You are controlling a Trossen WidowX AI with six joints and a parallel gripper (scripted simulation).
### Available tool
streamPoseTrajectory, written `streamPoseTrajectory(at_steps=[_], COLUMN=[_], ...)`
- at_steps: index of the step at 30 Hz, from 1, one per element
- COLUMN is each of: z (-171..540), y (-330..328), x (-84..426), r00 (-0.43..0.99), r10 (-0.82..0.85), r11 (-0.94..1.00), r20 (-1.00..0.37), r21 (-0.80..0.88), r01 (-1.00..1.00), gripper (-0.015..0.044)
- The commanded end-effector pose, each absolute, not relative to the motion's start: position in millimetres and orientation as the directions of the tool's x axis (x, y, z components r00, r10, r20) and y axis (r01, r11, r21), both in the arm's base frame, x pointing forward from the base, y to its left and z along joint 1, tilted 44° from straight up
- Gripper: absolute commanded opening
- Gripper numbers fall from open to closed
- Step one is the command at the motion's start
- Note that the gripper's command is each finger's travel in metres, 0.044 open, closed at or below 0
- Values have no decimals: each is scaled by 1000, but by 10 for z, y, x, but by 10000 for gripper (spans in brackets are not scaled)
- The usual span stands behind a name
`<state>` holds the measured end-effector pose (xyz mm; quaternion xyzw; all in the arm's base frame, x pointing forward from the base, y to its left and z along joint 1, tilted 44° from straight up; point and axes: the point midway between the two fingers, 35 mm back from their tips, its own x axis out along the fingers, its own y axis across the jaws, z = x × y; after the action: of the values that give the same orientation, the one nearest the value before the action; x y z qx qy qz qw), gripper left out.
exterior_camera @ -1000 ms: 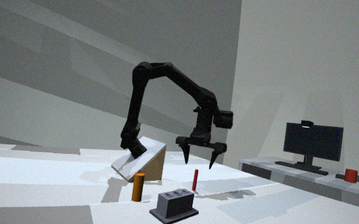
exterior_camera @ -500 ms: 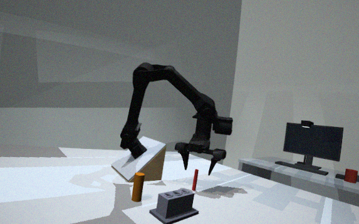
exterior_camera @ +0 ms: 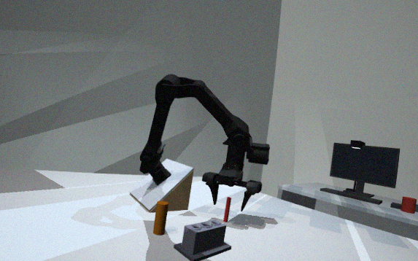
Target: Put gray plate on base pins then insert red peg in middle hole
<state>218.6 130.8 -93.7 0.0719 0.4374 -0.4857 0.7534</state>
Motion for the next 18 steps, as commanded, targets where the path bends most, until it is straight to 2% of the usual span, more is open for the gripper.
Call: streamPoseTrajectory(at_steps=[1,16,18], z=[-974,-974,-974], y=[1271,1271,1271], x=[2183,2183,2183], r00=[147,147,147], r10=[-674,-674,-674], r11=[519,519,519], r20=[-724,-724,-724], r21=[-323,-323,-323], r01=[791,791,791], gripper=[440,46,33])
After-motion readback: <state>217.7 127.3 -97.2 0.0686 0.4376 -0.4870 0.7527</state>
